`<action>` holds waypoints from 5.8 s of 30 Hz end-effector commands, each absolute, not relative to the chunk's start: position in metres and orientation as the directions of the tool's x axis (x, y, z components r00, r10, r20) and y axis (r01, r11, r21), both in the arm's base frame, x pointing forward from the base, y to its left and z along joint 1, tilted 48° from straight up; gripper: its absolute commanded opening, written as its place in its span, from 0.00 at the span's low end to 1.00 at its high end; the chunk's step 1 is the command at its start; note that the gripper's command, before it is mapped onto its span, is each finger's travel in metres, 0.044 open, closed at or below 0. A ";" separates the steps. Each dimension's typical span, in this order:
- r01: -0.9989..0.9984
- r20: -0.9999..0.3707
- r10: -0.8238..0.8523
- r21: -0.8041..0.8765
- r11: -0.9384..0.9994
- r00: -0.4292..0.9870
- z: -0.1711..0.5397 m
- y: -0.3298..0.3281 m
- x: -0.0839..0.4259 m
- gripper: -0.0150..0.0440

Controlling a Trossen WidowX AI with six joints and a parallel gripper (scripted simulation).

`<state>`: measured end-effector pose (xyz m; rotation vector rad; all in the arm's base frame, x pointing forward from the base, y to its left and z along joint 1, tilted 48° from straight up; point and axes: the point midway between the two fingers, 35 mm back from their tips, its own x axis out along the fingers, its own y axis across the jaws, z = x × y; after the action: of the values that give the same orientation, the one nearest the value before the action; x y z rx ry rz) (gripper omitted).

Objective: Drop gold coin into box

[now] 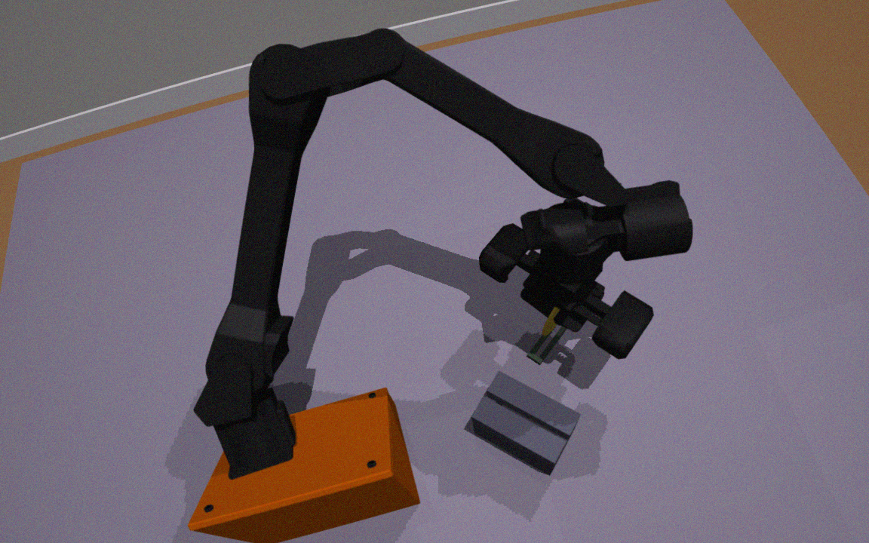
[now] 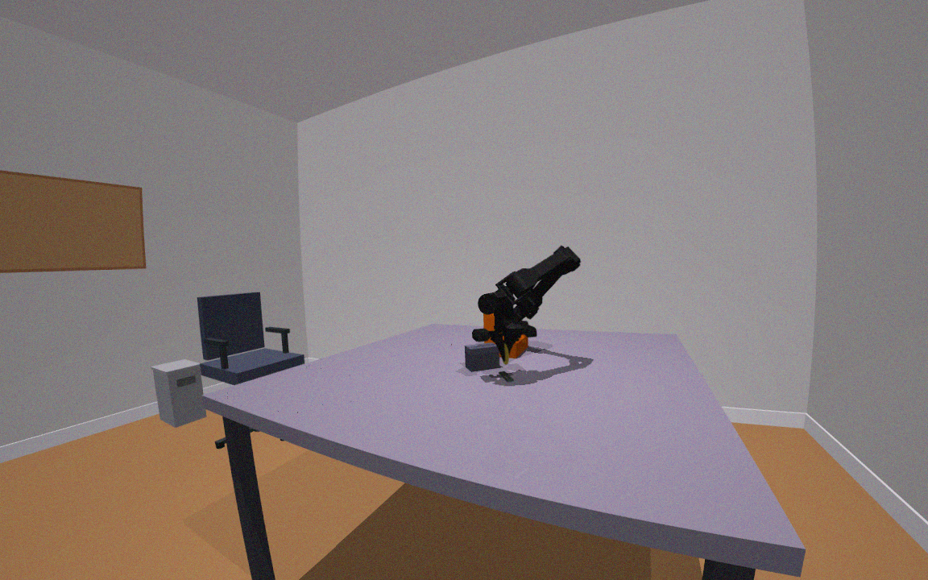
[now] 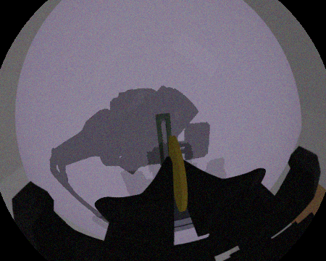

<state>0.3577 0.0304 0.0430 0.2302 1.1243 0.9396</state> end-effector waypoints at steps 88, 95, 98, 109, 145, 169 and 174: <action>0.774 -0.676 0.728 0.520 0.362 0.114 0.055 -0.030 0.329 0.25; 0.775 -0.678 0.727 0.518 0.362 0.114 0.043 -0.040 0.319 0.25; 0.775 -0.678 0.726 0.518 0.362 0.113 0.038 -0.043 0.314 0.25; 0.776 -0.677 0.728 0.517 0.362 0.112 0.020 -0.056 0.296 0.25; 0.776 -0.671 0.733 0.521 0.356 0.114 -0.001 -0.069 0.270 0.25; 0.775 -0.669 0.734 0.524 0.354 0.117 -0.004 -0.066 0.269 0.25; 0.777 -0.669 0.734 0.522 0.352 0.117 -0.005 -0.064 0.269 0.25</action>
<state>0.2693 -0.0665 -0.0042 1.3766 1.6174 -0.0526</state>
